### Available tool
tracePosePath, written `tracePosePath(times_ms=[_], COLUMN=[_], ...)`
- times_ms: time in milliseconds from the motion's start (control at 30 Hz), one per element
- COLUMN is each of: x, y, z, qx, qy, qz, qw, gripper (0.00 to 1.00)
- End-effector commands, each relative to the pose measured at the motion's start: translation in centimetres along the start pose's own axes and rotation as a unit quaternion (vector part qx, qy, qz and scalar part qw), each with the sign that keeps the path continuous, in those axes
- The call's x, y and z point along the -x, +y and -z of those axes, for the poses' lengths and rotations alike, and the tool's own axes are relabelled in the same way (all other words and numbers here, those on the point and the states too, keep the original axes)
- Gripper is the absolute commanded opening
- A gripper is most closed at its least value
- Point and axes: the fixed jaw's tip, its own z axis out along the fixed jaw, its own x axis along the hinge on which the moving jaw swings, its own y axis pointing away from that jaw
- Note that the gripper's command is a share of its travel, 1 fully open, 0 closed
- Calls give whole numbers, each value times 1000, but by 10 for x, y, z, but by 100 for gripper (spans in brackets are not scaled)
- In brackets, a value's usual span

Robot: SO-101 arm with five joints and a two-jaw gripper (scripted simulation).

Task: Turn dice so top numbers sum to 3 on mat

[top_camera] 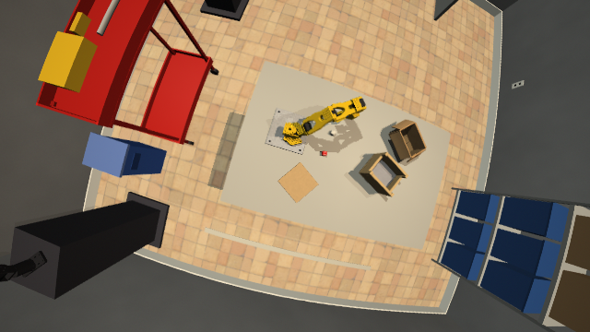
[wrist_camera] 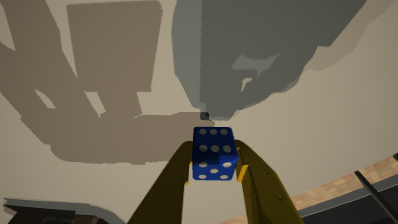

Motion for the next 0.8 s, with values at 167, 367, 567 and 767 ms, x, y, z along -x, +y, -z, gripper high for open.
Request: tracePosePath(times_ms=[167,367,567,767], x=[2,2,2,2], y=[2,2,2,2], z=[-9,-9,-13,-15], qx=[-1,-1,-1,-1], qy=[-8,-8,-8,-8], qz=[-1,-1,-1,-1], qw=[1000,1000,1000,1000], gripper=[0,0,0,0])
